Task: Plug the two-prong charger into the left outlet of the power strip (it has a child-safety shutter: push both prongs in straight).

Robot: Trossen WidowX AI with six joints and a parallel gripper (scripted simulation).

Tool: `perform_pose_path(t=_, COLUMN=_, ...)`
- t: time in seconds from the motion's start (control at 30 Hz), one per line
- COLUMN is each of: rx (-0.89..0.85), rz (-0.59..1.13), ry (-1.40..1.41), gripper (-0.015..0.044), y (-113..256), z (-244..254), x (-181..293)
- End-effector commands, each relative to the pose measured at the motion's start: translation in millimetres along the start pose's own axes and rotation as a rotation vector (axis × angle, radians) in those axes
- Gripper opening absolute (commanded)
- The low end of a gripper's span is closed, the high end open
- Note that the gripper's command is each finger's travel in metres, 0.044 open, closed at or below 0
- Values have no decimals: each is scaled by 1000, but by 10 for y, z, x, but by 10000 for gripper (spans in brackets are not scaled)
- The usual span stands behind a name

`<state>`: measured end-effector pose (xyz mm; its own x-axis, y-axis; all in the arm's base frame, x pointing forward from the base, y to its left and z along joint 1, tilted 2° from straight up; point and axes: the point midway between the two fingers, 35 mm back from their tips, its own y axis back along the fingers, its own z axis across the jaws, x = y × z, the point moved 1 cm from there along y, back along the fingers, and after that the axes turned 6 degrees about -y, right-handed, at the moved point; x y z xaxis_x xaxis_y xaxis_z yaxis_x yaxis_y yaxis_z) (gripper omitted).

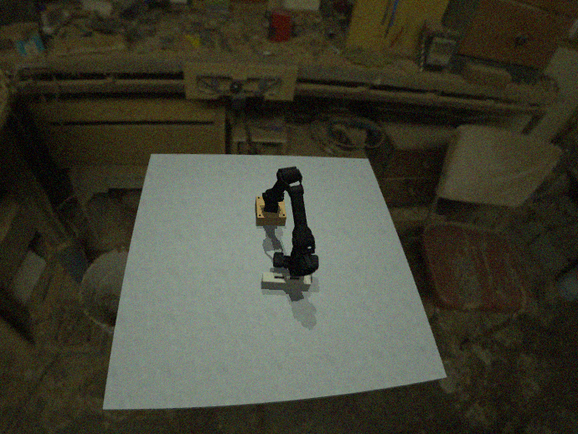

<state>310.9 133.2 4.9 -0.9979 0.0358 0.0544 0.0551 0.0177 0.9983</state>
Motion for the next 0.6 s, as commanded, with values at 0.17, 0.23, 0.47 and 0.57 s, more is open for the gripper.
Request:
perform_pose_path(t=0.17, rx=4, rz=-3, ry=5, gripper=0, y=8, z=-3, x=-37)
perform_pose_path(t=0.23, rx=4, rz=-3, ry=5, gripper=0, y=9, z=-2, x=-43)
perform_pose_path(t=0.47, rx=4, rz=-3, ry=5, gripper=0, y=10, z=1, x=-62)
perform_pose_path(t=0.57, rx=4, rz=-3, ry=5, gripper=0, y=10, z=2, x=-70)
